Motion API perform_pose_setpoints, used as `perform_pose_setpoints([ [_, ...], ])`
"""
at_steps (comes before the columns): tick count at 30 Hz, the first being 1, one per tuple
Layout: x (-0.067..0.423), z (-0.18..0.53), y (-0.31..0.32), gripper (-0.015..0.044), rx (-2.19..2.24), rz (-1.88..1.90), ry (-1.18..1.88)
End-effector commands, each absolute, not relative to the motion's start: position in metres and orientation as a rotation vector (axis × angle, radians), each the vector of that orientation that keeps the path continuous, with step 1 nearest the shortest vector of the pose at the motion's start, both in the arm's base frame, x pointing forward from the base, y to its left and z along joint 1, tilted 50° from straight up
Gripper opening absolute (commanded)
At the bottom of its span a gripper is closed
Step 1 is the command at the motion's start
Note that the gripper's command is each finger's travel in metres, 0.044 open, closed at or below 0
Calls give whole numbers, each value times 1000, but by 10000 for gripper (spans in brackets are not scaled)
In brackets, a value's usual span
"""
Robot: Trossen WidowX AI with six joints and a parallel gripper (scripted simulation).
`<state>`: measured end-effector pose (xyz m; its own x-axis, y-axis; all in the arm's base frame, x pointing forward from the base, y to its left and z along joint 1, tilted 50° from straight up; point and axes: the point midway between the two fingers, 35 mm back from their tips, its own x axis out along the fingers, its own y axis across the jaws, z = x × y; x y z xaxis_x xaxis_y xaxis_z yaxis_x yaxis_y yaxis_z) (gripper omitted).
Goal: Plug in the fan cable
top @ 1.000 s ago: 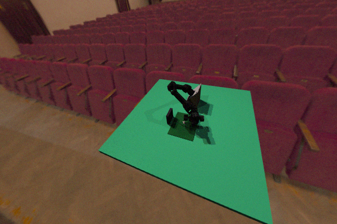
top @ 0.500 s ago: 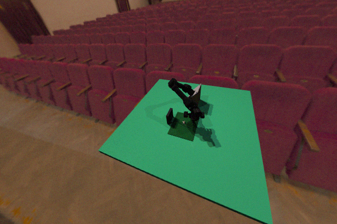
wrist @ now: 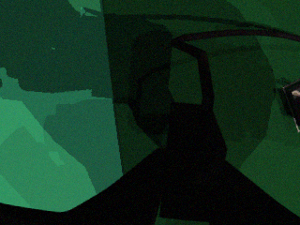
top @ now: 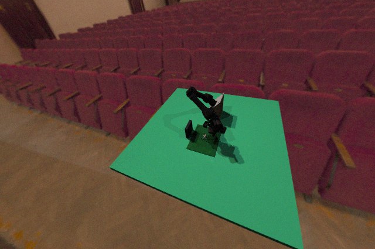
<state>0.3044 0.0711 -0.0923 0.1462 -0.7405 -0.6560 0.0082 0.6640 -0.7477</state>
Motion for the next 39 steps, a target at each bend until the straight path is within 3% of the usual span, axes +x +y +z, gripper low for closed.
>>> perform_pose_setpoints([
  [1, 306, -87, 67, 0, -563, -703, 1268],
  [39, 315, -55, 39, 0, 522, -1330, 568],
])
